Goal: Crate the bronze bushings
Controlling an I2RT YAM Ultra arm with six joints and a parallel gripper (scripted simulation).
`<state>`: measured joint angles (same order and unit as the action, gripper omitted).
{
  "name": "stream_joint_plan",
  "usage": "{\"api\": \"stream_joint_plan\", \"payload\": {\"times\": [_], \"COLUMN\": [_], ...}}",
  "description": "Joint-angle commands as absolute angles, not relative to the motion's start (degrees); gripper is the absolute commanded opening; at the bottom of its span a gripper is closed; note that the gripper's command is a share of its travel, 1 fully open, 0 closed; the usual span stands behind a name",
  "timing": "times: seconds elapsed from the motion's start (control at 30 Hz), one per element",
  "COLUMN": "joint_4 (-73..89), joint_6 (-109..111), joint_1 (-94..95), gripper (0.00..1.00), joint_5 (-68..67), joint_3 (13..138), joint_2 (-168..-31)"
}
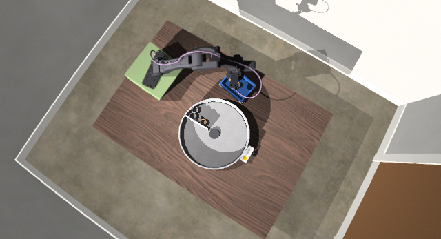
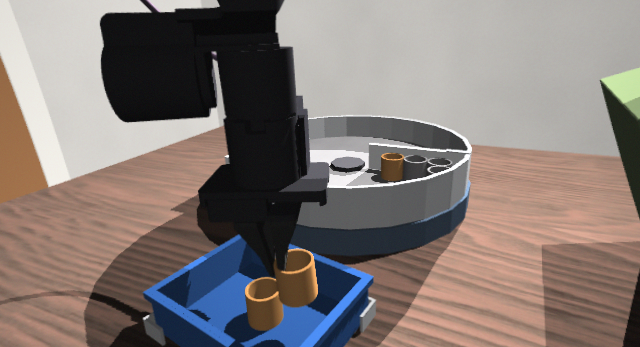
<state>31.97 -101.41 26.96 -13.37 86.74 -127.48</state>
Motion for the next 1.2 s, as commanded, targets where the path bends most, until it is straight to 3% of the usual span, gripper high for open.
{"api": "stream_joint_plan", "payload": {"times": [0.0,1.17], "joint_4": [32.41,30.93], "joint_6": [-100.82,-100.7], "joint_1": [26.94,26.52], "gripper": [0.0,0.0], "joint_5": [-13.77,-13.63], "joint_3": [88.3,88.37], "joint_2": [-125.76,-128.3]}}
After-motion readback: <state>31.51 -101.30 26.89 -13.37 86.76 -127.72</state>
